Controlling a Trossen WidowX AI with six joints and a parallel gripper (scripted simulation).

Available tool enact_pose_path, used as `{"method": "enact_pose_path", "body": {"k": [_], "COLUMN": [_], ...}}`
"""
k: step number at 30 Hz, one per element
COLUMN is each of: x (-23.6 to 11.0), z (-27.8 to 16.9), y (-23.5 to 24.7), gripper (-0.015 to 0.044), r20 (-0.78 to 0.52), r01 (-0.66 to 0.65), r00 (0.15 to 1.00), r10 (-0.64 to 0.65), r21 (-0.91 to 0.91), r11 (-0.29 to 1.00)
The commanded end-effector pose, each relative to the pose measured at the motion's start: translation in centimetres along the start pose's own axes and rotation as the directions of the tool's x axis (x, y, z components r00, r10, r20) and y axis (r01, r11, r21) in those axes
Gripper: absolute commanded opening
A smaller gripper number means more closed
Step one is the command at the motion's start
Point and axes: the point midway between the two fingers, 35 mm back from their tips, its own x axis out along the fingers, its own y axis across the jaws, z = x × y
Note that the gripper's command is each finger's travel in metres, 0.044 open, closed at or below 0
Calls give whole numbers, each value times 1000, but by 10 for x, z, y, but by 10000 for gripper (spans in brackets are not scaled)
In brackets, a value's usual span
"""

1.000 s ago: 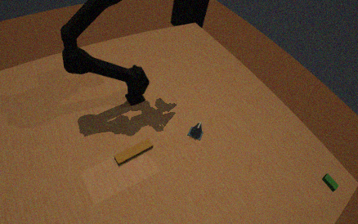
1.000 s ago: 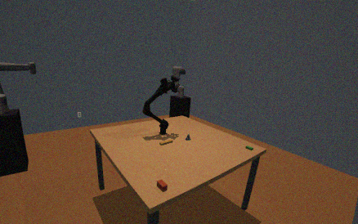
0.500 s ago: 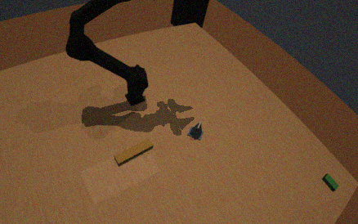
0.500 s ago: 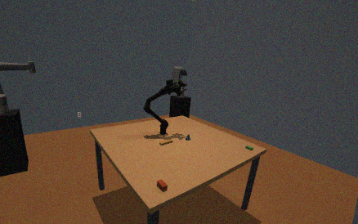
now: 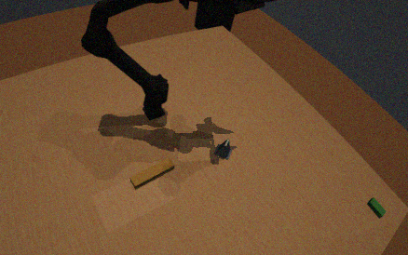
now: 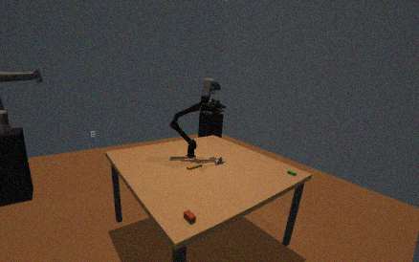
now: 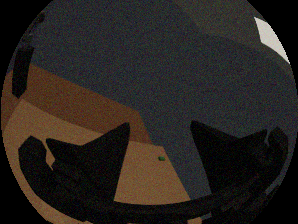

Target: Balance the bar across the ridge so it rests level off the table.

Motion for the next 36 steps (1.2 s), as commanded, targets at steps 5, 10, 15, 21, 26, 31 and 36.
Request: {"method": "enact_pose_path", "body": {"k": [5, 10, 15, 21, 26, 31, 36], "x": [18, 23, 24, 20, 13, 4, -8], "z": [-52, -83, -114, -151, -181, -210, -238], "y": [-6, -11, -16, -22, -27, -30, -32], "gripper": [315, 315, 315, 315, 315, 315, 315], "r20": [-197, -305, -409, -524, -611, -690, -760], "r01": [53, 116, 199, 315, 419, 528, 639], "r00": [980, 952, 912, 851, 791, 724, 650], "r10": [-16, -25, -29, -29, -23, -8, 17], "r21": [182, 285, 378, 466, 515, 547, 558], "r11": [982, 951, 904, 827, 747, 649, 530]}}
